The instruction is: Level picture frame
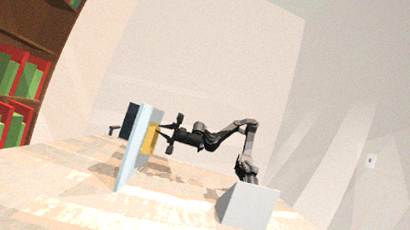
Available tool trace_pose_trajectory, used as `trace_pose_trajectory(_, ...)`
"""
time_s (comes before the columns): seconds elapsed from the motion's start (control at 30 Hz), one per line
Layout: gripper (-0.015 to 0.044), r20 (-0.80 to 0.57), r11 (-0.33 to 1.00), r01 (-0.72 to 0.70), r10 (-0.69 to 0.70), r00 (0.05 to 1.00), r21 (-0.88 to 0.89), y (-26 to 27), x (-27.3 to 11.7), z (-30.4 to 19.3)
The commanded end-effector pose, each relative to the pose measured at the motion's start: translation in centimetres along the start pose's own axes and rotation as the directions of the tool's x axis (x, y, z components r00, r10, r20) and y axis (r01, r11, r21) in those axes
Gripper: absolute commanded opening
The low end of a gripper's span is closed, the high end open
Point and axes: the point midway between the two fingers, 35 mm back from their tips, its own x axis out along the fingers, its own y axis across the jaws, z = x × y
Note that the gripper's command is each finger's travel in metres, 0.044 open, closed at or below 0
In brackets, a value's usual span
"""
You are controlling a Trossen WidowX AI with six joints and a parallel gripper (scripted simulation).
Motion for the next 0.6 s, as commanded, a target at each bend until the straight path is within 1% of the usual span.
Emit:
trace_pose_trajectory(0.0,0.0000,-0.008,1.000,-0.018,0.018,1.000,-0.008,0.55,0.06,-0.40)
trace_pose_trajectory(0.57,0.0000,-0.008,1.000,-0.018,0.018,1.000,-0.008,0.46,0.06,-0.44)
